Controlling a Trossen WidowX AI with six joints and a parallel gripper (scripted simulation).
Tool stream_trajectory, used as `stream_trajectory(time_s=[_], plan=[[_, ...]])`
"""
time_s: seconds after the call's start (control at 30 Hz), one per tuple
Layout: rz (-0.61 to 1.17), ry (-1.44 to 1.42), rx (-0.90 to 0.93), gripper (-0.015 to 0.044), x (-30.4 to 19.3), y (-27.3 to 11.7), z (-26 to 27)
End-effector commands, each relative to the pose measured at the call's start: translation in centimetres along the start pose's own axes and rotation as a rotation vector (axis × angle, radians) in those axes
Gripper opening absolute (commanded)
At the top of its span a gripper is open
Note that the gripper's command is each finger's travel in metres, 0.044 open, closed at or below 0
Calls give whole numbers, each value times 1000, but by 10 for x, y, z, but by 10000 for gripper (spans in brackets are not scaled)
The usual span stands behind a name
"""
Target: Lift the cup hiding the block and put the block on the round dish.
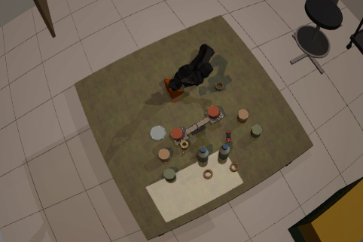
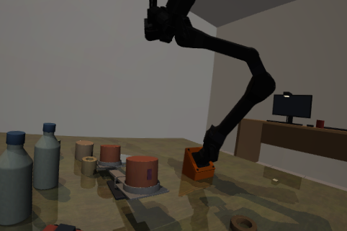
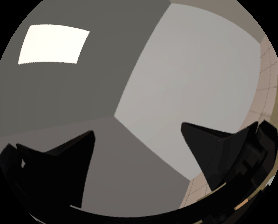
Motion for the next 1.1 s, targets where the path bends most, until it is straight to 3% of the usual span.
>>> stream_trajectory(time_s=[0.0, 0.53, 1.07], plan=[[70, -121, -29, 440, -8, 1, -14], [386, -557, -110, 440, -38, -7, -73], [792, -912, -108, 440, -61, -40, -139]])
Point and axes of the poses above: the point midway between the two fingers, 35 mm back from their tips, its own y axis out along the fingers, its own z axis across the jaws, x = y × z, the point moved 1 cm from there along -y, back along the fingers, and after that the axes turned 2 degrees about -y, right-handed, at the moved point
